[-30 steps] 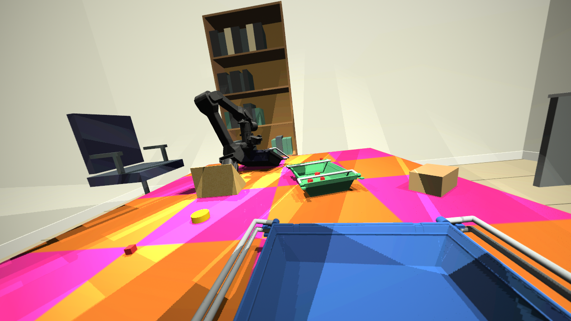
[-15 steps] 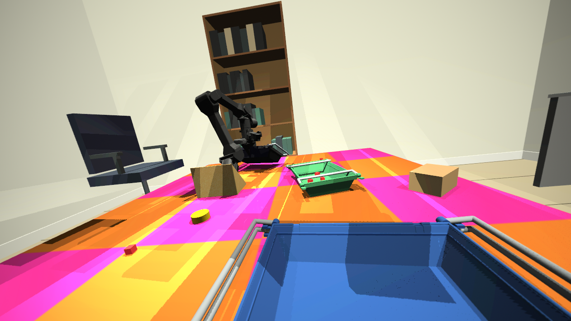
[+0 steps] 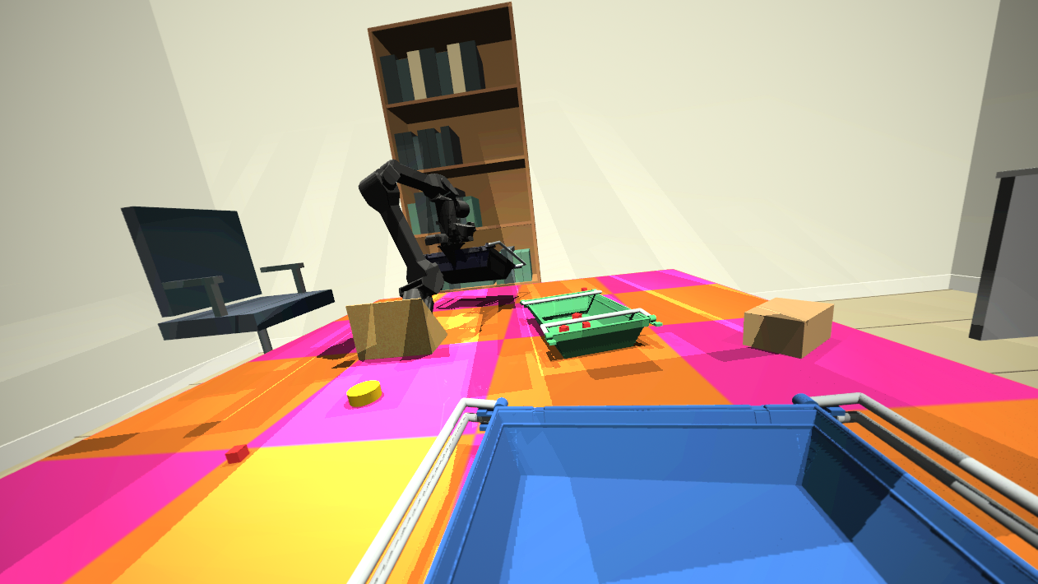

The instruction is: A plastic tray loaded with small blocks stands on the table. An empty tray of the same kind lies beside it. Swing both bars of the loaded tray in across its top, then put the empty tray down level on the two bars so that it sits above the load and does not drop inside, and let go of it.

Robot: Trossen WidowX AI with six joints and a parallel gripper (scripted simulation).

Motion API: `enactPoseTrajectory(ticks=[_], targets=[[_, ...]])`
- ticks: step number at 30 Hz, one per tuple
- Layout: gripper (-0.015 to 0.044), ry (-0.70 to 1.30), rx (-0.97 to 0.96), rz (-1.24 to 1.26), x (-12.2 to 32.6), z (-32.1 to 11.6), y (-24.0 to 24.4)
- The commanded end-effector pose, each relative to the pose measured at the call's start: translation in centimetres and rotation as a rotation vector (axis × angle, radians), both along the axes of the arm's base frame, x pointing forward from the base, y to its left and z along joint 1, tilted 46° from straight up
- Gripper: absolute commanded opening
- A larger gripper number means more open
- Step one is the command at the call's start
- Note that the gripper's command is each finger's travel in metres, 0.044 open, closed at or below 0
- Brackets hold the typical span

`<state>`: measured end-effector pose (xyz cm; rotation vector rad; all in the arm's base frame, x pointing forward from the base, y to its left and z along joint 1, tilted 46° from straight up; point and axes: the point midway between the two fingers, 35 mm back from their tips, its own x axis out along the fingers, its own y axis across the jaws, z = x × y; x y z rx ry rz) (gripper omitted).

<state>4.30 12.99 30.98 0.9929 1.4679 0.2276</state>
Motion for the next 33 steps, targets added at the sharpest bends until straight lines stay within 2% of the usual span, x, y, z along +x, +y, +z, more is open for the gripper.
enactPoseTrajectory(ticks=[1,7,33], targets=[[0.0,-0.019,0.019,-0.007,-0.3,2.1,-0.8],[0.0,-0.02,0.014,-0.015,-0.5,3.4,-1.4],[0.0,-0.02,0.014,-0.015,-0.5,3.4,-1.4]])
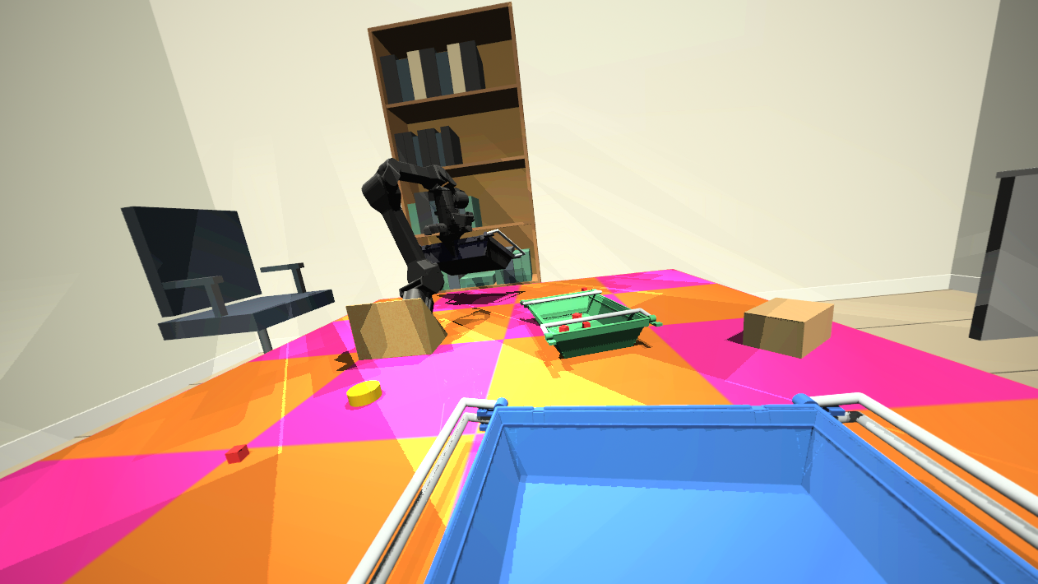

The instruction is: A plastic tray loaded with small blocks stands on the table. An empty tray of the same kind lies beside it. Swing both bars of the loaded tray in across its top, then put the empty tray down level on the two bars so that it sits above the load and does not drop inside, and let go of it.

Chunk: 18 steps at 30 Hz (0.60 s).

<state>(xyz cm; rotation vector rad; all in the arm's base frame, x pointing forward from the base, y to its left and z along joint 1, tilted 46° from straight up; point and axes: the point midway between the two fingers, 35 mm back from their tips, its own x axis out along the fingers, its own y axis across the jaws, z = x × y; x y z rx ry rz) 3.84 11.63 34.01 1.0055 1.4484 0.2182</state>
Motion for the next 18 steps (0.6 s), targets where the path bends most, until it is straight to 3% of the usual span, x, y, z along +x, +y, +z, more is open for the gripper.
enactPoseTrajectory(ticks=[1,18], targets=[[0.0,-0.011,0.013,0.005,-0.1,0.4,0.0],[0.0,0.027,-0.083,-0.068,4.0,-0.6,1.7]])
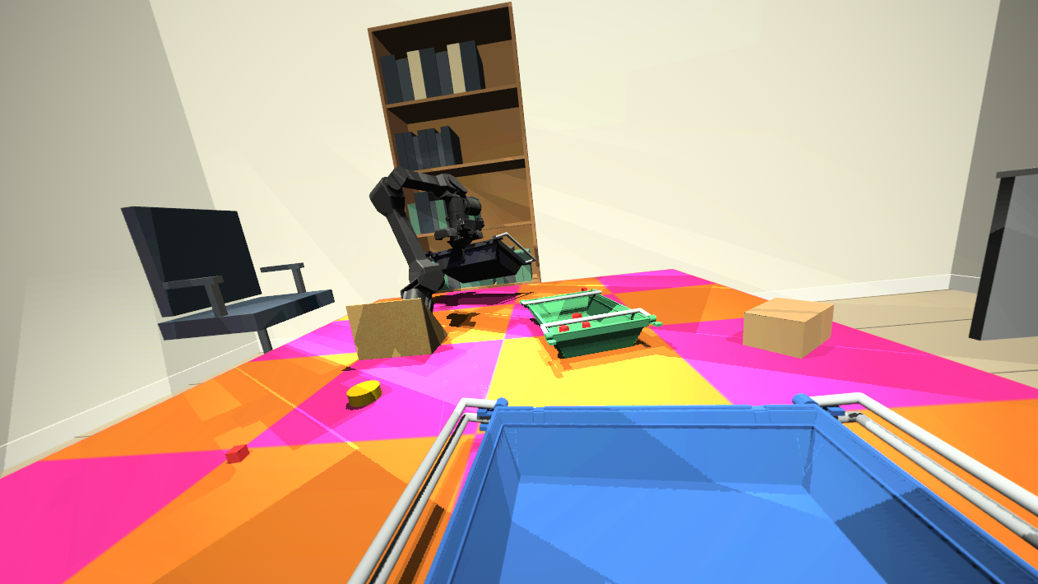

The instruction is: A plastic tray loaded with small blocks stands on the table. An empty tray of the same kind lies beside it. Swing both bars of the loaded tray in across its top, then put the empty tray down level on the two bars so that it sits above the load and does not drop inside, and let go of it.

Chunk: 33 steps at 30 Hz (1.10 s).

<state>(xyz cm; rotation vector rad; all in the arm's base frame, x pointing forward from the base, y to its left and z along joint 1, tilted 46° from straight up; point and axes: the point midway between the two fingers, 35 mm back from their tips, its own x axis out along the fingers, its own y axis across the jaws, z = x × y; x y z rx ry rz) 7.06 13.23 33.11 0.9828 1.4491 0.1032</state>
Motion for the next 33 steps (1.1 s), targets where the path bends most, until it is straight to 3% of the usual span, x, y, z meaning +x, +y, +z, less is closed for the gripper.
enactPoseTrajectory(ticks=[1,33], targets=[[0.0,-0.004,-0.007,-0.02,1.1,0.2,0.2],[0.0,0.142,-0.124,-0.164,11.1,-3.4,-0.6]])
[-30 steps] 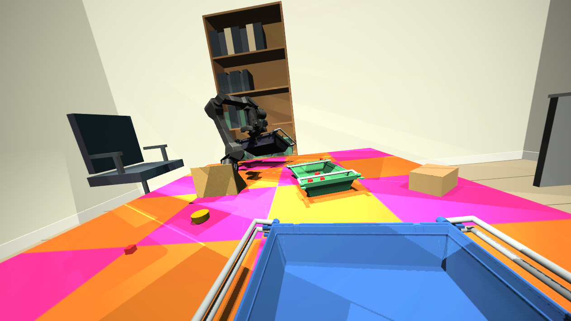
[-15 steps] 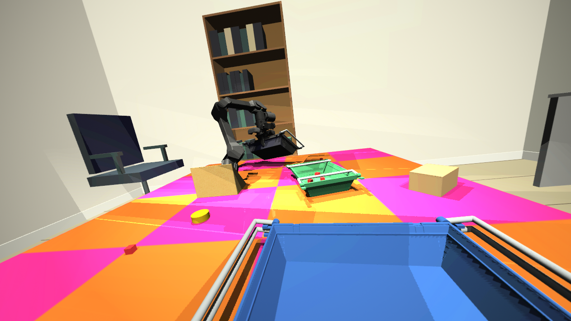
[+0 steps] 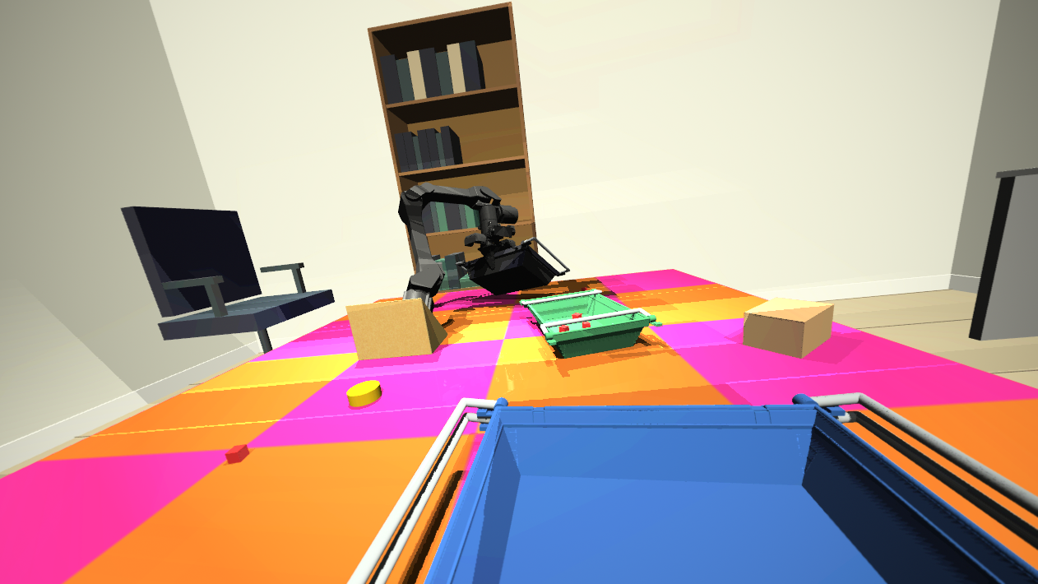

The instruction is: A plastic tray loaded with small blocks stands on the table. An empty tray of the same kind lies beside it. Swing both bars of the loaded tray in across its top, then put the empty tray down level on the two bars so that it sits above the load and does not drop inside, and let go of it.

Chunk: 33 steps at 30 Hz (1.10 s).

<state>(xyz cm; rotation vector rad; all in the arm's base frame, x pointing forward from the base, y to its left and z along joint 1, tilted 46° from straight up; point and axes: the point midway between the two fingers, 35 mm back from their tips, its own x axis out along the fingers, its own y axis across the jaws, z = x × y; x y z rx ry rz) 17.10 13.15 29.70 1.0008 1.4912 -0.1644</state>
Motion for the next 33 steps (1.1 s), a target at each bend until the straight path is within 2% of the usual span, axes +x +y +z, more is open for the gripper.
enactPoseTrajectory(ticks=[1,33], targets=[[0.0,0.003,0.0,-0.026,1.4,-0.1,-0.7],[0.0,0.174,0.019,-0.181,10.1,-5.5,-7.6]])
